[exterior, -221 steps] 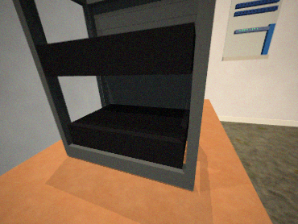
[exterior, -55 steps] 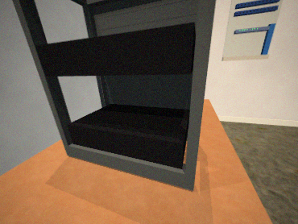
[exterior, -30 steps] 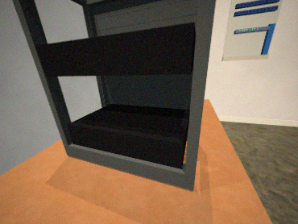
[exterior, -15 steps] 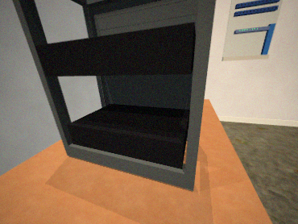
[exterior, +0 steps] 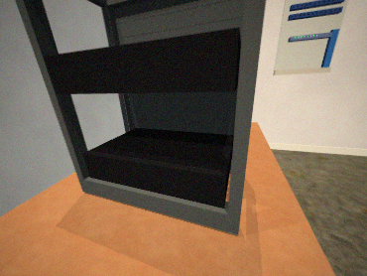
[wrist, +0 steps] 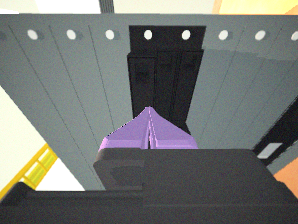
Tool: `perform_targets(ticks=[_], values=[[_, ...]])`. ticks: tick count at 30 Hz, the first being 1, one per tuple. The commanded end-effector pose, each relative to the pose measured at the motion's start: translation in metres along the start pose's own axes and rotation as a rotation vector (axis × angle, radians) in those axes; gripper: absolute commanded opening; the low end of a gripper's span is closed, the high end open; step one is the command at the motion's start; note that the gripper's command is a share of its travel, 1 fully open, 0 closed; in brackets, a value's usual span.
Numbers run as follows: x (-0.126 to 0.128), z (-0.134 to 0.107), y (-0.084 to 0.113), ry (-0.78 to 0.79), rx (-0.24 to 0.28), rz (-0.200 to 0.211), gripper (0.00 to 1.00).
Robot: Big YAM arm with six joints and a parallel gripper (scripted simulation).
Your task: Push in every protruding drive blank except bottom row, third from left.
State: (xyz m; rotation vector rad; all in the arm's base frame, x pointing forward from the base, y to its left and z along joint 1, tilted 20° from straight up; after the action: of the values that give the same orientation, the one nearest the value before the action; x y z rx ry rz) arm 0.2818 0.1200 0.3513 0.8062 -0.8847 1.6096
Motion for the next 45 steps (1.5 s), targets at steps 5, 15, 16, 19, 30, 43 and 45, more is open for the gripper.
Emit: perform_targets(ticks=[5,15,16,19,30,43,45], values=[[0.024,0.012,-0.006,-0.032,-0.034,0.058,0.00],[0.031,0.012,-0.008,-0.023,-0.015,0.040,0.00],[0.017,0.005,-0.004,-0.012,0.001,0.016,0.00],[0.015,0.004,-0.004,-0.011,0.003,0.013,0.00],[0.018,0.007,-0.004,-0.014,-0.004,0.021,0.00],[0.032,0.019,-0.033,-0.036,-0.049,0.064,0.00],[0.032,0.019,-0.035,-0.035,-0.049,0.064,0.00]])
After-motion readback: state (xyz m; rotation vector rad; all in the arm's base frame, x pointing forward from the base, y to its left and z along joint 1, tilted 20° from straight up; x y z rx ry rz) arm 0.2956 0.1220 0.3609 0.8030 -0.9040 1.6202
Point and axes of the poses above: the point where the finger pads meet when closed, its own y axis back along the fingers, its own x axis across the jaws, z = x × y, the point moved 8 cm from there along y, back along the fingers, and after that the axes turned 12 degrees about y, right-handed, at the moved point
